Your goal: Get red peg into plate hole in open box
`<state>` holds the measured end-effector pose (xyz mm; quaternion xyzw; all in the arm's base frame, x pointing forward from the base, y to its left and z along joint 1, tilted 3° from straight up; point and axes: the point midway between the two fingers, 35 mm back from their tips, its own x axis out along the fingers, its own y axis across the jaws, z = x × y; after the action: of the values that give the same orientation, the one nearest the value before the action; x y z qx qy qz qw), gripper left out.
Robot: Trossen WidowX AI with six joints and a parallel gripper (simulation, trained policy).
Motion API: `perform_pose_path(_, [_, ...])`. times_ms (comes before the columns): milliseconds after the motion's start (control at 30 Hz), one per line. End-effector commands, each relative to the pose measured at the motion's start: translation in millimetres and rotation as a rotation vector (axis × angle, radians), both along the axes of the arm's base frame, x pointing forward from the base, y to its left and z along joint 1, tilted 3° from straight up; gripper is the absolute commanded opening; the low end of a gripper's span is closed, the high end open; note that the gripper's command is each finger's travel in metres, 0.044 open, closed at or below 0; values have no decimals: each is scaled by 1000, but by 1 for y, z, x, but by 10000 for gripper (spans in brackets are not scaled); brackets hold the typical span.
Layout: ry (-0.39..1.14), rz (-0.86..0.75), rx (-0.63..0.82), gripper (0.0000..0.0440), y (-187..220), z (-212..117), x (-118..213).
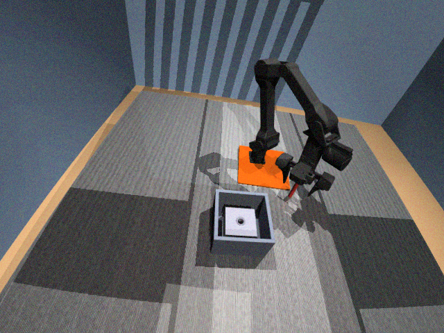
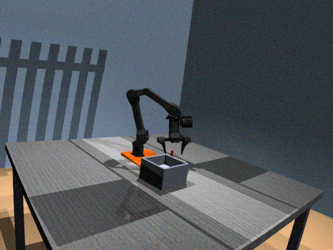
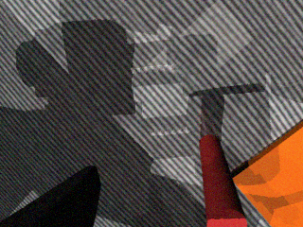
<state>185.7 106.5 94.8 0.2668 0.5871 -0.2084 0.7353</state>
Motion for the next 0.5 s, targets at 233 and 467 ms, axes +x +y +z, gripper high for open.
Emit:
perform_pose_path(233, [37,-155,48,349,0,-34,-5])
perform_pose_path(467, [86,-205,82,165,-1,-38,-10])
